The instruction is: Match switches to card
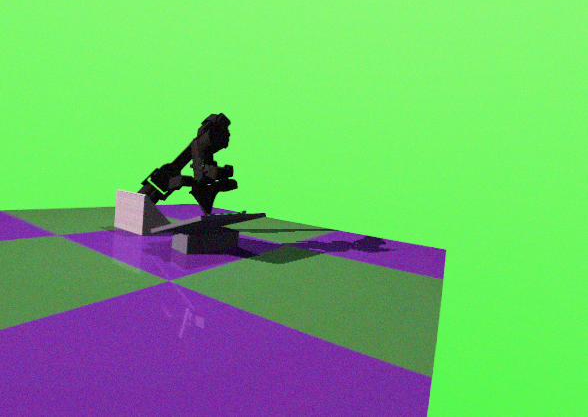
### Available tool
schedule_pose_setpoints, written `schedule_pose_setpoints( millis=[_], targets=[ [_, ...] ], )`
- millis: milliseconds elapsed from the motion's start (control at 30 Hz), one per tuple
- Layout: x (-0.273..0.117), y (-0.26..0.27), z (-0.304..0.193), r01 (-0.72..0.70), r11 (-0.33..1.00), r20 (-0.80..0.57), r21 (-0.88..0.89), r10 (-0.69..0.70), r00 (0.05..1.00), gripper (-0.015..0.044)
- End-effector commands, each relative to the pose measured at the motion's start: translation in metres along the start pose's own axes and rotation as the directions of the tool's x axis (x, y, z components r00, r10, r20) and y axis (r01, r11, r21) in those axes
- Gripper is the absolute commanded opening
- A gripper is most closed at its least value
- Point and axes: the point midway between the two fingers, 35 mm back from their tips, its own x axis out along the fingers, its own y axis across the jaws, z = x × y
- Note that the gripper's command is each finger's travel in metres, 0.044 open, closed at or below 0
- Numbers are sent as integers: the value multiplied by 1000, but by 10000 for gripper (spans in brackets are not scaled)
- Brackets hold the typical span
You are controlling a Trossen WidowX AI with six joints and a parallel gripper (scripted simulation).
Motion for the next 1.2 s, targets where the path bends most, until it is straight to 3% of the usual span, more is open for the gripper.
schedule_pose_setpoints(
  millis=[0, 1167],
  targets=[
    [1, 0, 0, -4, 1000, 2, 5, 4, 1000, 0],
    [4, 0, 0, -4, 1000, 2, 5, 4, 1000, 0]
  ],
)
